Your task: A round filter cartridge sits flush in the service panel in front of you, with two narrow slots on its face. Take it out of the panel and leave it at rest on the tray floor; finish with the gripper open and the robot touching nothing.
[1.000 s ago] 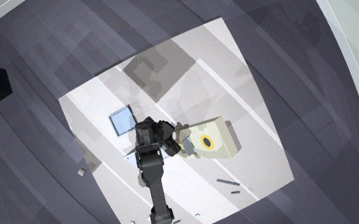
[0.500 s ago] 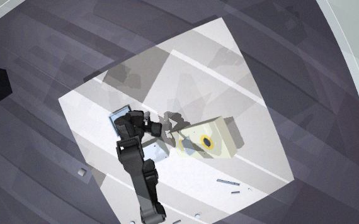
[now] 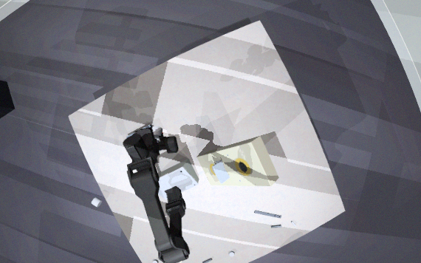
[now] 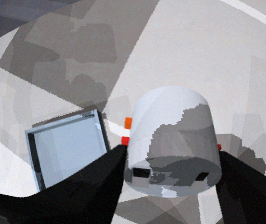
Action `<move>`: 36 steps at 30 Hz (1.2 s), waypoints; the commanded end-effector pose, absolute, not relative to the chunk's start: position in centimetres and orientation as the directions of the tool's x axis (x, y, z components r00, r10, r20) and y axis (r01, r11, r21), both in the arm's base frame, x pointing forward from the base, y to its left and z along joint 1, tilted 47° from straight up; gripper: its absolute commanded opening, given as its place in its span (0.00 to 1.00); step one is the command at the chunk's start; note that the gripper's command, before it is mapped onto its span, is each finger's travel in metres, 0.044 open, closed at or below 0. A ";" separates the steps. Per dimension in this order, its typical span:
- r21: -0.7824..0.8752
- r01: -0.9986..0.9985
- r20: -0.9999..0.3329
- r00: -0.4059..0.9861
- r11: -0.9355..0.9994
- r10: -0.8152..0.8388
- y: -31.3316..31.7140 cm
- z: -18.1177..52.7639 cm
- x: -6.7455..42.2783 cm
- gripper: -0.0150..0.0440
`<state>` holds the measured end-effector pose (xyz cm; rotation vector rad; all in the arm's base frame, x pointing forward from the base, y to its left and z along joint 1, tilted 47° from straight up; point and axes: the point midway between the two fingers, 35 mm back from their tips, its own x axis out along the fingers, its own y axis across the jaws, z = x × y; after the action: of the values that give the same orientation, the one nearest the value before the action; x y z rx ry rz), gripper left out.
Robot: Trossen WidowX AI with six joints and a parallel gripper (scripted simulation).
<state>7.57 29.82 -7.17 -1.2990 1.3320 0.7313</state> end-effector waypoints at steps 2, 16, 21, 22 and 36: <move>-0.158 -0.980 -0.955 0.121 0.120 -0.269 28.7 -9.9 3.9 0.25; 0.090 -0.989 -0.960 -0.054 -0.120 -0.276 22.8 -15.6 -4.7 0.25; 0.152 -0.972 -0.952 -0.096 -0.178 -0.289 20.8 -16.5 -6.4 0.25; 0.152 -0.972 -0.952 -0.096 -0.178 -0.289 20.8 -16.5 -6.4 0.25; 0.153 -0.972 -0.952 -0.097 -0.178 -0.289 17.5 -20.0 -6.3 0.25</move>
<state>-6.29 18.58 -19.03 -1.5175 1.4109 1.3087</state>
